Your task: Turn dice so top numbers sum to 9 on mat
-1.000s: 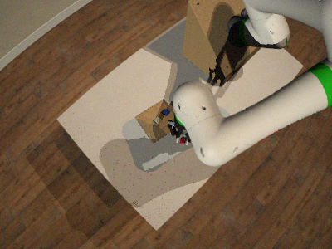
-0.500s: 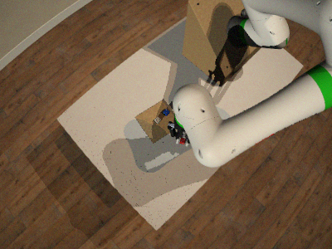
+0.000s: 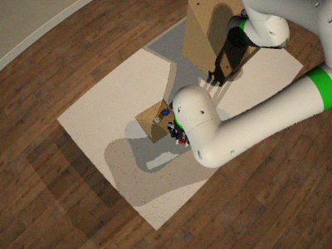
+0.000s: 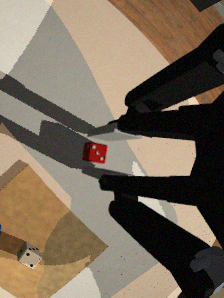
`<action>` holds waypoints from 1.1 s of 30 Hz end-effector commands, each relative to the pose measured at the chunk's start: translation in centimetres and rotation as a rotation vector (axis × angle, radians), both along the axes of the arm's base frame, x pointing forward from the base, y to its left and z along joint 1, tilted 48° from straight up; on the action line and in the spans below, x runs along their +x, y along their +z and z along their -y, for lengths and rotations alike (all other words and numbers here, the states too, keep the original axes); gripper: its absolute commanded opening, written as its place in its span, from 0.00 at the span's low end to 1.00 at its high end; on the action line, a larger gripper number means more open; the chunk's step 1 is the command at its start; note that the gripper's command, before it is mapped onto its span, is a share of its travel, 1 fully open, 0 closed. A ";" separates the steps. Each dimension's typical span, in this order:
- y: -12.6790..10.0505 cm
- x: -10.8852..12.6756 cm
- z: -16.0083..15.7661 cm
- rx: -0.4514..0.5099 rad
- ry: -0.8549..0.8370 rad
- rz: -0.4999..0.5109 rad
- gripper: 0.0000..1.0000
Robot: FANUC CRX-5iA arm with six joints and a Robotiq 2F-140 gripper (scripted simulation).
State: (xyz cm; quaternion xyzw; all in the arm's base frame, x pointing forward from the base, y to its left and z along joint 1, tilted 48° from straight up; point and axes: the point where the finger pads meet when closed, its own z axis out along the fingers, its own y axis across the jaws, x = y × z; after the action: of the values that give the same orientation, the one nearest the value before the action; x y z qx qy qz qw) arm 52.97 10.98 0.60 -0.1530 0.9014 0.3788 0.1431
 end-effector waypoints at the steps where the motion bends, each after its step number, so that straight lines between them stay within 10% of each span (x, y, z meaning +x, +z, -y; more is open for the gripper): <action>1: 0.0 0.0 0.0 0.000 0.000 0.000 0.21; 30: 0.0 0.0 0.0 0.000 0.000 0.000 0.21; 33: 0.0 0.0 0.0 0.000 0.000 0.000 0.09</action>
State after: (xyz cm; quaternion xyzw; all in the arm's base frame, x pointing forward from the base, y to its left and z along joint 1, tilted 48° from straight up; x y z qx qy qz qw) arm 52.97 10.97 0.60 -0.1531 0.9014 0.3788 0.1431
